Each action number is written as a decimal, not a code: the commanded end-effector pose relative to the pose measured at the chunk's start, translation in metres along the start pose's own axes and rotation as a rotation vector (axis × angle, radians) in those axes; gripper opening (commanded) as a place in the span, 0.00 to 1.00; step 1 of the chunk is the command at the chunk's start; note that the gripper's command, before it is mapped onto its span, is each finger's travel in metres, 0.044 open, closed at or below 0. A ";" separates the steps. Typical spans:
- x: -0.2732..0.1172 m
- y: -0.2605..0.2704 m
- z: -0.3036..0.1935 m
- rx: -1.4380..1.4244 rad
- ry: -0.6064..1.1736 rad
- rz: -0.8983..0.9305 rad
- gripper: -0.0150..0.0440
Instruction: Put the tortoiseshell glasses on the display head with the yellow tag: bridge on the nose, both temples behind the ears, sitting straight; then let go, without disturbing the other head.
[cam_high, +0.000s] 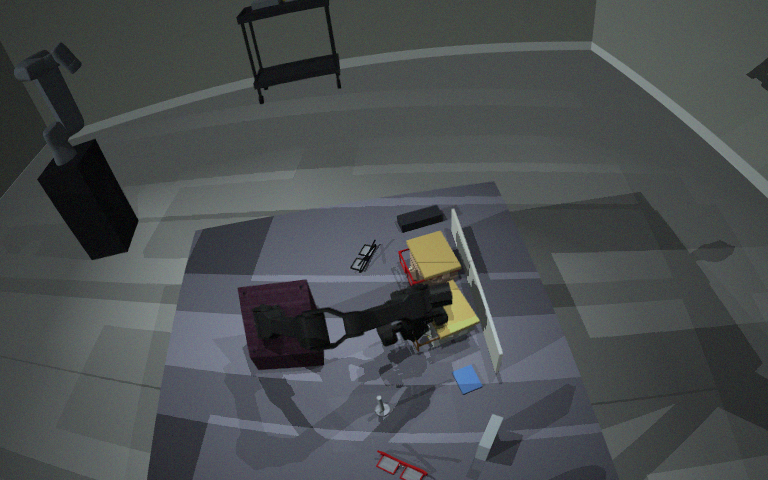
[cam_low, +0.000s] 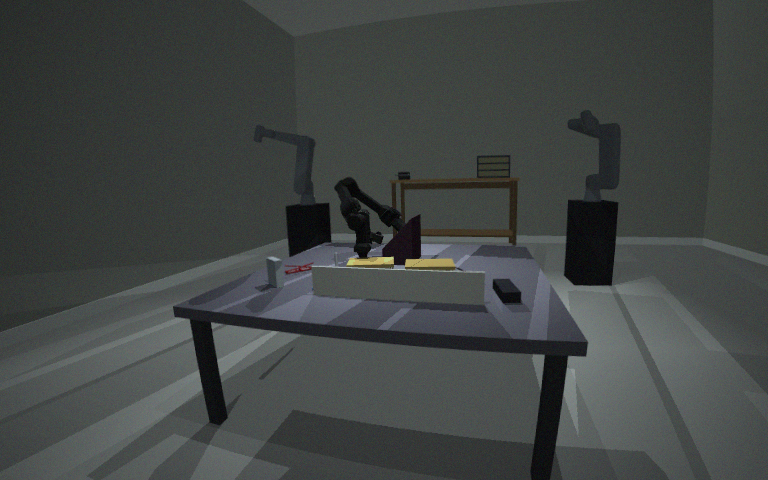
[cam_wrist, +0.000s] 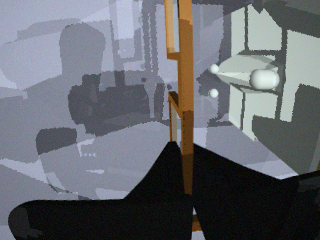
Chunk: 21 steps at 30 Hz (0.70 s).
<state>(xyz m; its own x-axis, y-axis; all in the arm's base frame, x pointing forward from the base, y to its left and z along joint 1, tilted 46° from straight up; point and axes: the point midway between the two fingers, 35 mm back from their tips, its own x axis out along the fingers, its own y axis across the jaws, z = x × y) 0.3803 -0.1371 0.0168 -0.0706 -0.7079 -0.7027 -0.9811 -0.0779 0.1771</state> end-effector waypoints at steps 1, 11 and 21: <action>-0.002 -0.008 -0.001 0.003 0.003 -0.005 0.25; -0.002 -0.021 -0.001 0.003 0.003 -0.005 0.25; -0.002 -0.027 -0.001 0.003 0.003 -0.006 0.25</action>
<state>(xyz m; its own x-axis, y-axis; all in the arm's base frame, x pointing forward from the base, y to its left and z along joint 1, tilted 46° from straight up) 0.4036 -0.1352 0.0132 -0.0690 -0.7082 -0.7026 -0.9813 -0.0787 0.1758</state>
